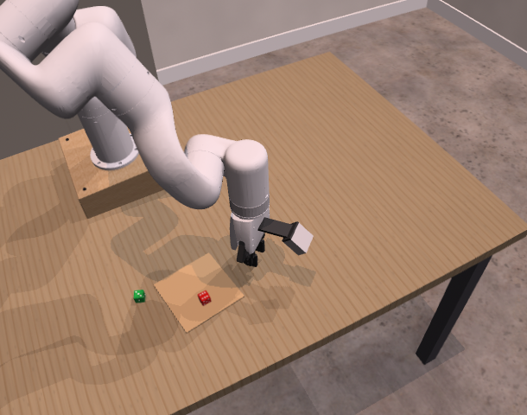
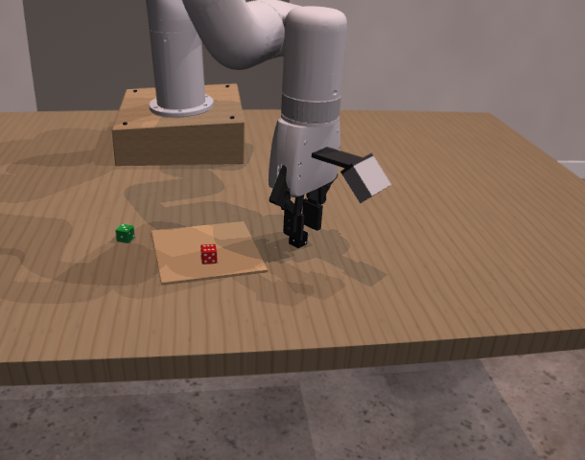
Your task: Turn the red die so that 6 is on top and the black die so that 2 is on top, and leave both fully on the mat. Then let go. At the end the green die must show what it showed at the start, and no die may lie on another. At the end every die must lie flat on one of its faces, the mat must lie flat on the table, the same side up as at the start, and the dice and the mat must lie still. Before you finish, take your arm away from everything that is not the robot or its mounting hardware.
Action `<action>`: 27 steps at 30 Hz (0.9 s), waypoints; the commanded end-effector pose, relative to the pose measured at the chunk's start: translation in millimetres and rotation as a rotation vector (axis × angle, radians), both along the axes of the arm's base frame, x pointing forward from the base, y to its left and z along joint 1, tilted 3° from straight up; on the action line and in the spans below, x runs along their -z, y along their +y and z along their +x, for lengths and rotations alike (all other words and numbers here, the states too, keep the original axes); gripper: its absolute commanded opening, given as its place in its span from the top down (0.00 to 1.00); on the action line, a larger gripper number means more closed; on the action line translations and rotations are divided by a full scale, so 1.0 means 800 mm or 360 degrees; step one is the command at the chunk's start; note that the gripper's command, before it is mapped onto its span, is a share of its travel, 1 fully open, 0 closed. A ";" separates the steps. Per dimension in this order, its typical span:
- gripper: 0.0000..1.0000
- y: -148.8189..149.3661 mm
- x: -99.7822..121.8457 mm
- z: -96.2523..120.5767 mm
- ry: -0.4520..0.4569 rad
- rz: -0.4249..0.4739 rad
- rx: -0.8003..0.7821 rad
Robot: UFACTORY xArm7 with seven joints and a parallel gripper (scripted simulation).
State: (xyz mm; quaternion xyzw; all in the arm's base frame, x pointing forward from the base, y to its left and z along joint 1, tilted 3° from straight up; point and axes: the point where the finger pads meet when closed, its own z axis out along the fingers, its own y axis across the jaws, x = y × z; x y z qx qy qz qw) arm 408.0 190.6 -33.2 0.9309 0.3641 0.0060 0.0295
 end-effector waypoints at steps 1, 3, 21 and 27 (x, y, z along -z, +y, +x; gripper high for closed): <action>0.64 0.001 0.004 0.002 -0.0005 0.0002 -0.0001; 0.64 0.001 0.007 0.002 -0.0005 0.0002 -0.0001; 0.64 0.000 0.026 0.002 -0.0005 0.0002 -0.0001; 0.64 0.000 0.026 0.002 -0.0005 0.0002 -0.0001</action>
